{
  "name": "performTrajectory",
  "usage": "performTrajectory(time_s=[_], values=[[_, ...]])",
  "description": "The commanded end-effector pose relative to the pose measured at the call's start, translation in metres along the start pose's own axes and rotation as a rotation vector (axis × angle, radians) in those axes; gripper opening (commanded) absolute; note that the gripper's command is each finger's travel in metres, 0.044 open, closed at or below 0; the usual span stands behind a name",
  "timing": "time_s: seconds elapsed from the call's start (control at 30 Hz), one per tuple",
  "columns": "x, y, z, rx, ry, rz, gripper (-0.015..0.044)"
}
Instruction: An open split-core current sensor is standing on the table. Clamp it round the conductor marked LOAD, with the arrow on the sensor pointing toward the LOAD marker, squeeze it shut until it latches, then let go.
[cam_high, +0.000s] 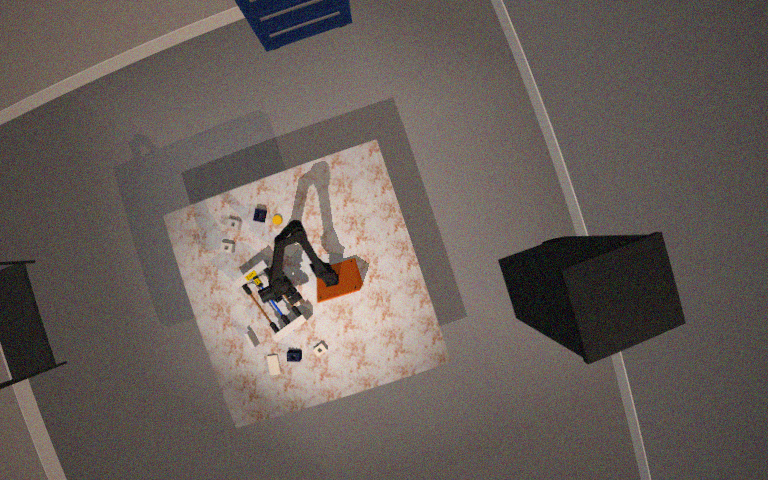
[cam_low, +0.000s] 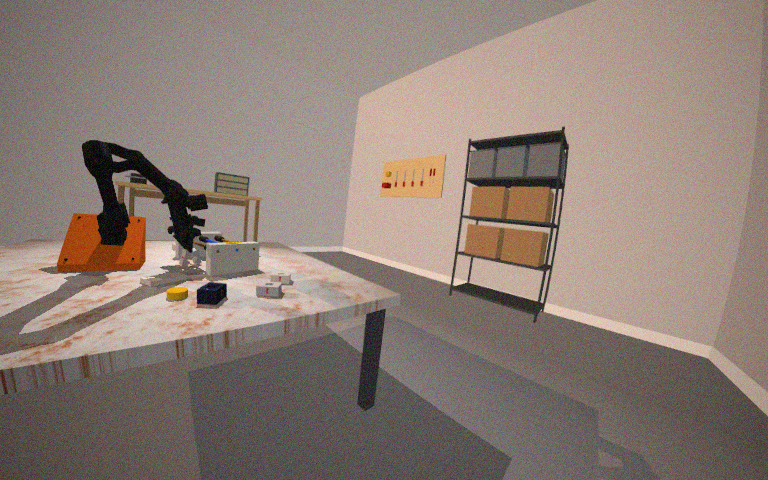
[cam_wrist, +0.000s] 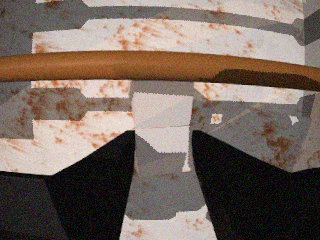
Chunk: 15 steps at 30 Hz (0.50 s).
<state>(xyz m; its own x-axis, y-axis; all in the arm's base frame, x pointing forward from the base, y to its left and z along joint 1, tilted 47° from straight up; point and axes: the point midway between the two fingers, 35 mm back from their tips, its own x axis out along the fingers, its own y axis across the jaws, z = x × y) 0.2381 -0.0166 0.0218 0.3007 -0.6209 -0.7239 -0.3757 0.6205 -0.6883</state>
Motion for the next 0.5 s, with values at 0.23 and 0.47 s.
performTrajectory(time_s=[0.23, 0.47], values=[[-0.011, 0.000, -0.032, -0.001, 0.001, -0.001, 0.0000], [-0.015, 0.001, -0.048, -0.004, 0.003, -0.001, 0.0000]])
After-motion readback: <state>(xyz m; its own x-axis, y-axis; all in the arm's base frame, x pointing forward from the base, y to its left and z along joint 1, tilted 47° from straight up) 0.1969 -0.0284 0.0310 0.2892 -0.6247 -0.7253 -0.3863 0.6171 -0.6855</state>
